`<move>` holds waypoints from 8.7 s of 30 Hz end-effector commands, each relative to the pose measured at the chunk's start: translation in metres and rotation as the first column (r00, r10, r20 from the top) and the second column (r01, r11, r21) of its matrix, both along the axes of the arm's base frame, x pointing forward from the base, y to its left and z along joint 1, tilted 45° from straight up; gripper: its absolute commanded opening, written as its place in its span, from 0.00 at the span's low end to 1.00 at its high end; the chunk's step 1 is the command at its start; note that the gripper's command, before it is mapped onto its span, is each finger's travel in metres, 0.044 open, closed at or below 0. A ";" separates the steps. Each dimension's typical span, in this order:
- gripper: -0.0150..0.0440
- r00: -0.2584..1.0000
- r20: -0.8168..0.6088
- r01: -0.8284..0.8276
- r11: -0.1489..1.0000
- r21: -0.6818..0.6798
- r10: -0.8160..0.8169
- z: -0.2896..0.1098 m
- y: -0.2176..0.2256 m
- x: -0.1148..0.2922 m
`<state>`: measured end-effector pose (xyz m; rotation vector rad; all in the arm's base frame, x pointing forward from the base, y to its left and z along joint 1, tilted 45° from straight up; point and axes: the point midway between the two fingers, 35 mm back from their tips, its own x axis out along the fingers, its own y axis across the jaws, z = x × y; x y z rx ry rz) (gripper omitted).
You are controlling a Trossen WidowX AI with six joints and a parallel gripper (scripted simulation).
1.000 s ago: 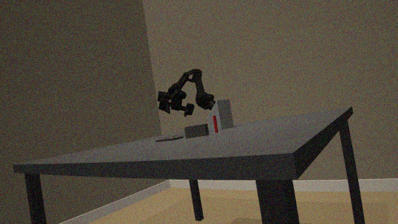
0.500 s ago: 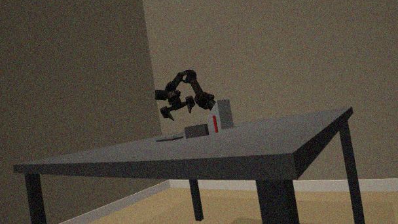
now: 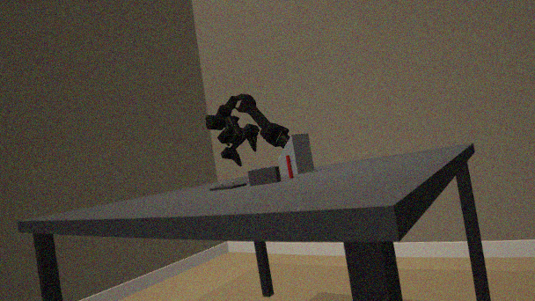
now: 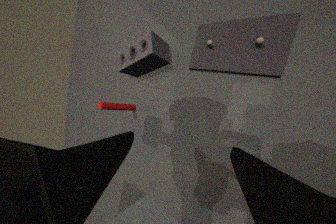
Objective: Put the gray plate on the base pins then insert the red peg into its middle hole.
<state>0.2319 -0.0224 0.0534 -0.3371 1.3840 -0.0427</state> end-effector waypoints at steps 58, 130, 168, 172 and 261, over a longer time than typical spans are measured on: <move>1.00 0.248 0.544 0.938 0.340 0.073 -0.802 -0.102 0.151 0.098; 0.48 0.248 0.548 0.937 0.340 0.073 -0.799 -0.178 0.076 0.104; 0.25 0.250 0.540 0.937 0.341 0.074 -0.804 -0.107 0.154 0.104; 0.25 0.249 0.541 0.937 0.341 0.074 -0.803 -0.097 0.163 0.102; 0.25 -0.132 0.545 0.938 0.074 0.339 -0.828 -0.027 0.004 0.131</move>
